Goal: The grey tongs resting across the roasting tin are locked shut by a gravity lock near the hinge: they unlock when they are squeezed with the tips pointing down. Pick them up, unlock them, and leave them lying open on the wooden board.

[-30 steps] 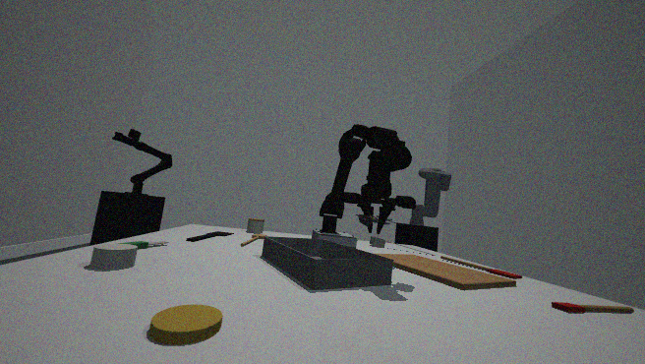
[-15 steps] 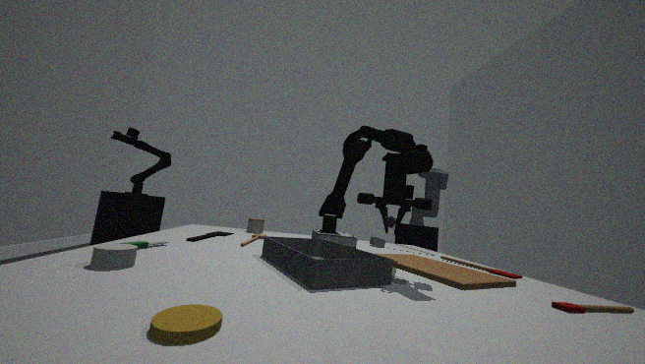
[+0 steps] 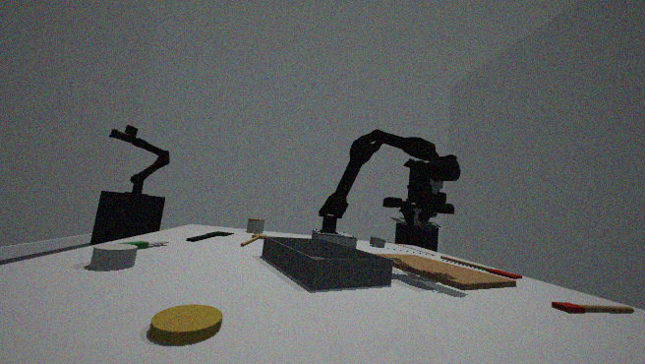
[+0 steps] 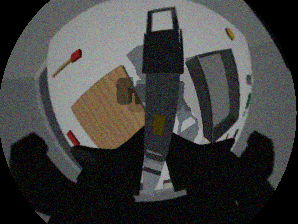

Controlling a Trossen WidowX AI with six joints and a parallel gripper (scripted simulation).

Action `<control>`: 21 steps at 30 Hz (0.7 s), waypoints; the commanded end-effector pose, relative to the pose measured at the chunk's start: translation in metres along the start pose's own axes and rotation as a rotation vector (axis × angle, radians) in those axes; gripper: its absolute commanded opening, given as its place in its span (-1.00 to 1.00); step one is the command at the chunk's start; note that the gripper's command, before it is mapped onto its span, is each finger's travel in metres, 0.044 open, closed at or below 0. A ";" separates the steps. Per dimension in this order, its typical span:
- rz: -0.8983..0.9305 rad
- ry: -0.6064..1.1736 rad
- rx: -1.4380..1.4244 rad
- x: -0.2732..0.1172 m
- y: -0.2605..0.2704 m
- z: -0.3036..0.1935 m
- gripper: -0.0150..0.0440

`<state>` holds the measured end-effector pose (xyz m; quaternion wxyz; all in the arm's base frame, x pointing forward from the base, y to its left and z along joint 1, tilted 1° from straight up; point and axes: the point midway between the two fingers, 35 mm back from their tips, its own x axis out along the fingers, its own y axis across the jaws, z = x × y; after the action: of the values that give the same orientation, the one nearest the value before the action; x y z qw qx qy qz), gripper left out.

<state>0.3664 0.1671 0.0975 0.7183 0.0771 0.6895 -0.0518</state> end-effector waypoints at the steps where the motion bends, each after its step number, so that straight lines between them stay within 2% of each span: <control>1: 0.002 -0.006 -0.111 -0.002 0.024 -0.019 -1.00; 16: 0.009 0.001 -0.466 -0.002 0.093 -0.093 -1.00; 21: 0.010 0.002 -0.481 -0.002 0.095 -0.096 -1.00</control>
<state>0.2910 0.2760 0.0984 0.7140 -0.0850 0.6860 0.1114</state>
